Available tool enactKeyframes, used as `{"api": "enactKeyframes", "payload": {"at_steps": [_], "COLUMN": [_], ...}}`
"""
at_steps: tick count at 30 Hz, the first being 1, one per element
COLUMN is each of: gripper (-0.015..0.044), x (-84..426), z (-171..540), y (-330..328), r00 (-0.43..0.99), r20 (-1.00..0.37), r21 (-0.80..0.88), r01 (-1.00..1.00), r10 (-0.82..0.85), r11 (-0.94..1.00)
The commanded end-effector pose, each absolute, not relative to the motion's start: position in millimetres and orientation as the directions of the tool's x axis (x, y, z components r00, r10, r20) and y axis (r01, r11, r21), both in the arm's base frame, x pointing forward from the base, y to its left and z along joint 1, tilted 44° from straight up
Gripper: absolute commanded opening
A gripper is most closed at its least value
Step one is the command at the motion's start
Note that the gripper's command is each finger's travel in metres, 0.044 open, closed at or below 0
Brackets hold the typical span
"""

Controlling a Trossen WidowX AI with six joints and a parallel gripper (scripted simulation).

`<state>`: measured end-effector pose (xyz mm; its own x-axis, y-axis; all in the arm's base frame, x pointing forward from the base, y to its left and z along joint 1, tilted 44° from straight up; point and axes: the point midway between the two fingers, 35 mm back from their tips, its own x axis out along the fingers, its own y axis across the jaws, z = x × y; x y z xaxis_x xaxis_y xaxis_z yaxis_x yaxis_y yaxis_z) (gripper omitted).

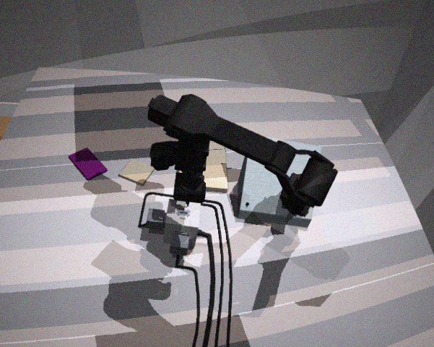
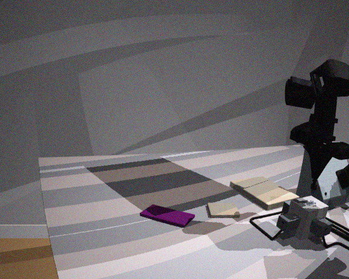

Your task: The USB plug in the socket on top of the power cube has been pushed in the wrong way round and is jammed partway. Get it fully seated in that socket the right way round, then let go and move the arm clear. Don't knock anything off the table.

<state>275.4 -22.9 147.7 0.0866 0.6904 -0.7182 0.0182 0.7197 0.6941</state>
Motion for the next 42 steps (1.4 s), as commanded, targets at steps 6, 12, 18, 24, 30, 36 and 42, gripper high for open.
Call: {"api": "enactKeyframes", "payload": {"at_steps": [6, 12, 18, 24, 30, 36, 42], "gripper": [0.0, 0.0, 0.0, 0.0, 0.0, 0.0, 0.0], "x": [275.4, 275.4, 275.4, 275.4, 275.4, 275.4, 275.4], "z": [147.5, 147.5, 147.5, 147.5, 147.5, 147.5, 147.5], "y": [-22.9, -22.9, -22.9, -22.9, -22.9, -22.9, -22.9], "r00": [0.087, 0.087, 0.087, 0.087, 0.087, 0.087, 0.087], "r20": [-0.718, -0.718, -0.718, -0.718, -0.718, -0.718, -0.718], "r21": [0.659, 0.616, 0.558, 0.486, 0.402, 0.309, 0.207], "r01": [-0.233, -0.382, -0.521, -0.647, -0.758, -0.85, -0.921], "r10": [0.69, 0.69, 0.69, 0.69, 0.69, 0.69, 0.69], "r11": [0.715, 0.689, 0.646, 0.587, 0.514, 0.428, 0.331]}}
